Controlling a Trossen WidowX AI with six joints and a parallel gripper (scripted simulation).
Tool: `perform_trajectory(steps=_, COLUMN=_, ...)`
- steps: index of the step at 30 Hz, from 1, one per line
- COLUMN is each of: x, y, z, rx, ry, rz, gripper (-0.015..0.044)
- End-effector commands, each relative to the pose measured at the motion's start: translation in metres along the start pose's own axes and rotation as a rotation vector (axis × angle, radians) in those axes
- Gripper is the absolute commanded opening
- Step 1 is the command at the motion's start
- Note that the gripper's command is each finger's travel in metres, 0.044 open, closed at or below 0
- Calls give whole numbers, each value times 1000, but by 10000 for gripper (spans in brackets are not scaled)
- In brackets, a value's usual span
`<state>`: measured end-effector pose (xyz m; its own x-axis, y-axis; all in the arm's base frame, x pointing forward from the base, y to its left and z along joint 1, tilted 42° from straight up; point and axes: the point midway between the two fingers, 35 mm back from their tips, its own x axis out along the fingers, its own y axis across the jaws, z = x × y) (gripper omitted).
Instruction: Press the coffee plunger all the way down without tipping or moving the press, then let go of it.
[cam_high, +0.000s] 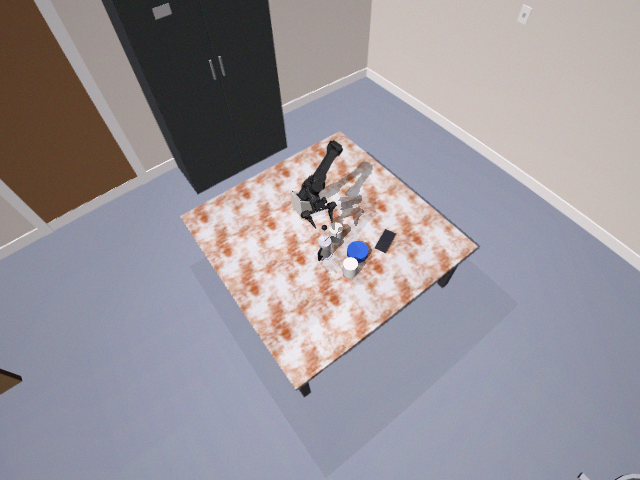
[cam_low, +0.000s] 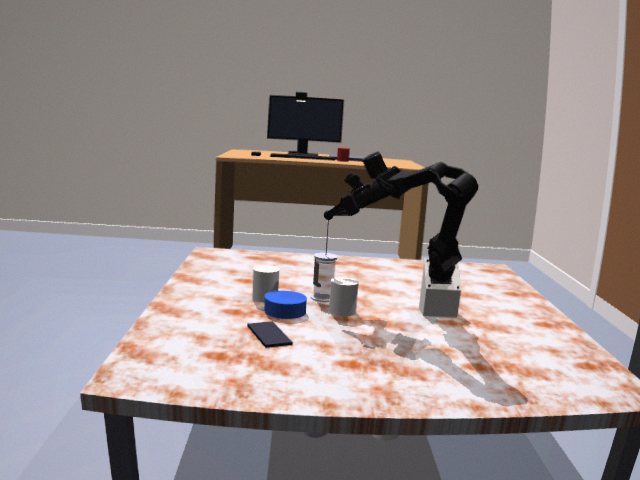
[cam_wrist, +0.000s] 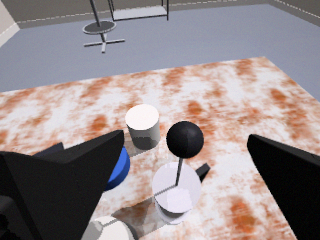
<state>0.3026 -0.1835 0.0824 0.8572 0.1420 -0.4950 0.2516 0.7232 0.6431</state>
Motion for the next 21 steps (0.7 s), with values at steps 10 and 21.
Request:
perform_trajectory(steps=10, x=15, y=-1, z=-2, rx=7, ry=1, rz=-3, gripper=361)
perform_trajectory(steps=21, x=15, y=-1, z=-2, rx=7, ry=1, rz=-3, gripper=121)
